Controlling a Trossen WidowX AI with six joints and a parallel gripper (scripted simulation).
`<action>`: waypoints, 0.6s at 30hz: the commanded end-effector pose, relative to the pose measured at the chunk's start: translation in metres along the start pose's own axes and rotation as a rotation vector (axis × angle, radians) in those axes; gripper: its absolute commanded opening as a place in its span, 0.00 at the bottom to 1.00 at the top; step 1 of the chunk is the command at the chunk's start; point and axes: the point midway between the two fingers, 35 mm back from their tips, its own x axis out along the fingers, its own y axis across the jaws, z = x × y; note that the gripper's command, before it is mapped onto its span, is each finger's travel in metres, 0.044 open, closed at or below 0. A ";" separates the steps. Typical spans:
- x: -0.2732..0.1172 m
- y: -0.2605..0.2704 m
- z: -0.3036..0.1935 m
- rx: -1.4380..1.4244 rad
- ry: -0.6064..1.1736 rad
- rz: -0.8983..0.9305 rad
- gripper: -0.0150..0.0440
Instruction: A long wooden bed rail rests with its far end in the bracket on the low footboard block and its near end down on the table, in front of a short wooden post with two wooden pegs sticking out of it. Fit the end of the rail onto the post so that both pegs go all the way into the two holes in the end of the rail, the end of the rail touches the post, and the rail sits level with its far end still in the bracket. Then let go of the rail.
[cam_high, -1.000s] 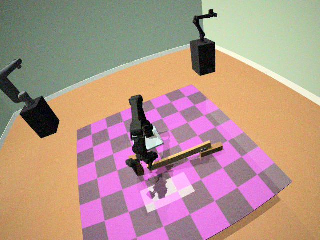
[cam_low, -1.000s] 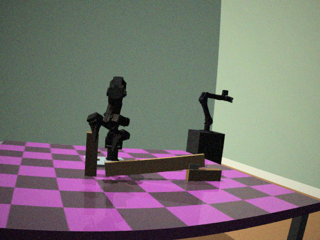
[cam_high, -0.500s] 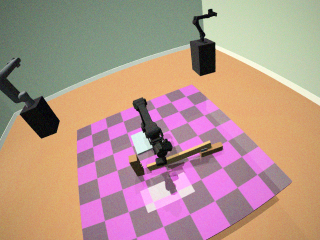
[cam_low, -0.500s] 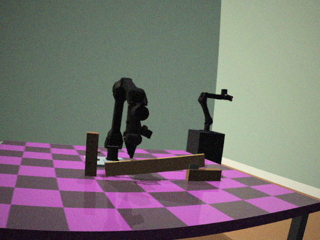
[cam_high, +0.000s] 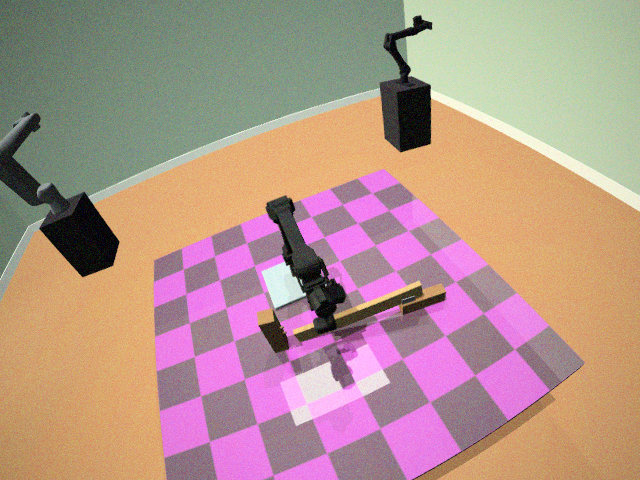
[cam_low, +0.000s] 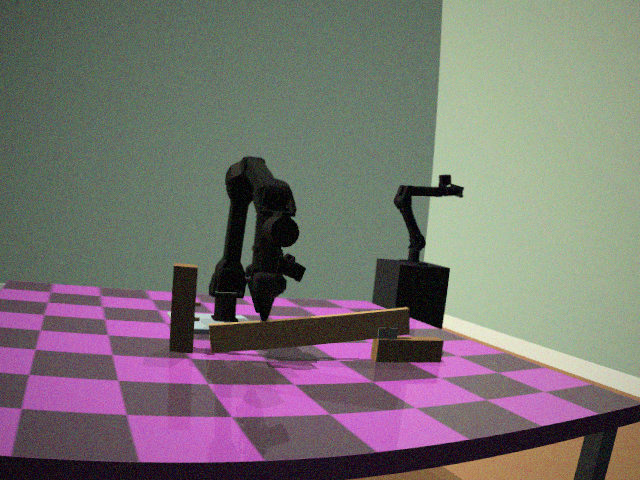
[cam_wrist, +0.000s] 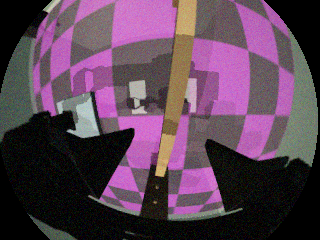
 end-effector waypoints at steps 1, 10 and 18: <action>0.008 0.000 0.000 -0.004 -0.002 0.005 1.00; 0.023 0.000 0.001 -0.004 -0.002 0.005 1.00; 0.036 0.000 0.000 -0.004 -0.002 0.005 1.00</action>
